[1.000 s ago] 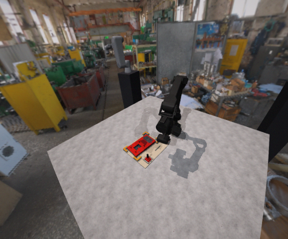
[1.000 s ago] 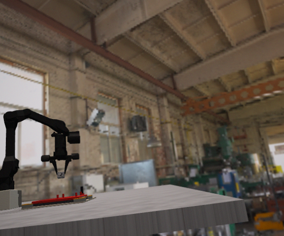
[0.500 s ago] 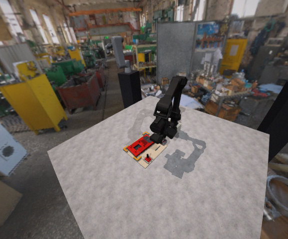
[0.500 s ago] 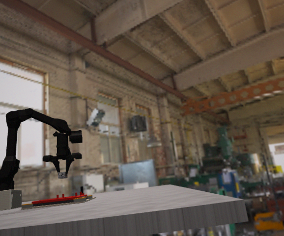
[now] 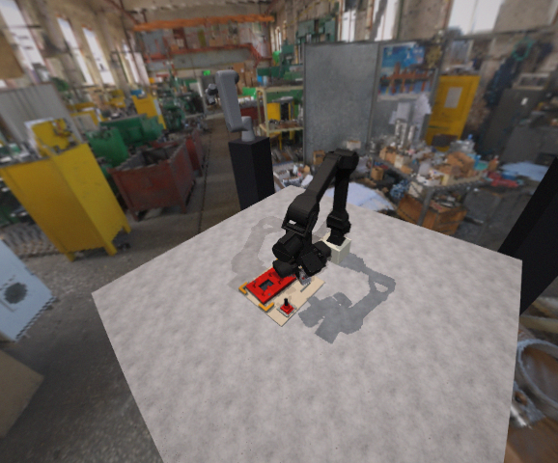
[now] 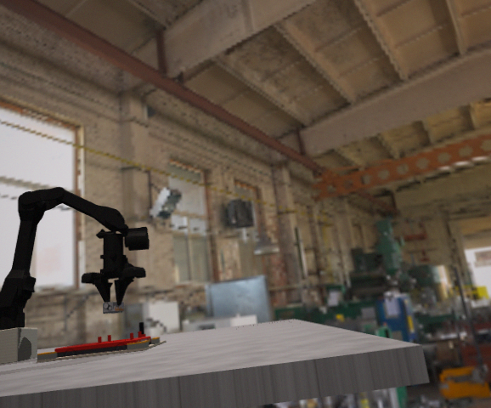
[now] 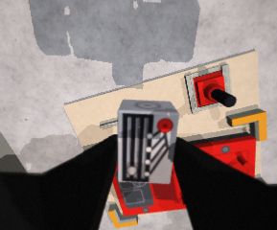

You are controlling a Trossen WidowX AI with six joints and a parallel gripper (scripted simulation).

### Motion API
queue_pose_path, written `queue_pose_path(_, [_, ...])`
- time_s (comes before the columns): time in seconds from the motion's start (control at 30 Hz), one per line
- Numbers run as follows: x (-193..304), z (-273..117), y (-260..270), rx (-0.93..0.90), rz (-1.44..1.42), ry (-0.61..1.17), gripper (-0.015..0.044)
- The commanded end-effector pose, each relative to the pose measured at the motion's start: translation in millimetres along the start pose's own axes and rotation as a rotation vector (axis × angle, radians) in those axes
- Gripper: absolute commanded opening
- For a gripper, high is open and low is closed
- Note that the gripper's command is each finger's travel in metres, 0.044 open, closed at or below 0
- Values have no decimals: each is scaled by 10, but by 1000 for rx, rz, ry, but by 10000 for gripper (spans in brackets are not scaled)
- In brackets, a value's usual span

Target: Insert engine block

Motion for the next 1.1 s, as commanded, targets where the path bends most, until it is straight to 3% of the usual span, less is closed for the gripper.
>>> queue_pose_path(0.0, [62, 1, -110, 17, 106, -2, 0])
queue_pose_path(1.07, [771, 308, -683, 24, 925, -17, 0])
Point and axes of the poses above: the point midway between the two fingers, 35 mm back from their tips, its own z axis out along the fingers, its own y axis across the jaws, x = y × z, the point moved 8 cm from there along -z, back along the fingers, and after that the axes turned 6 degrees about -z, right-handed, at the moved point
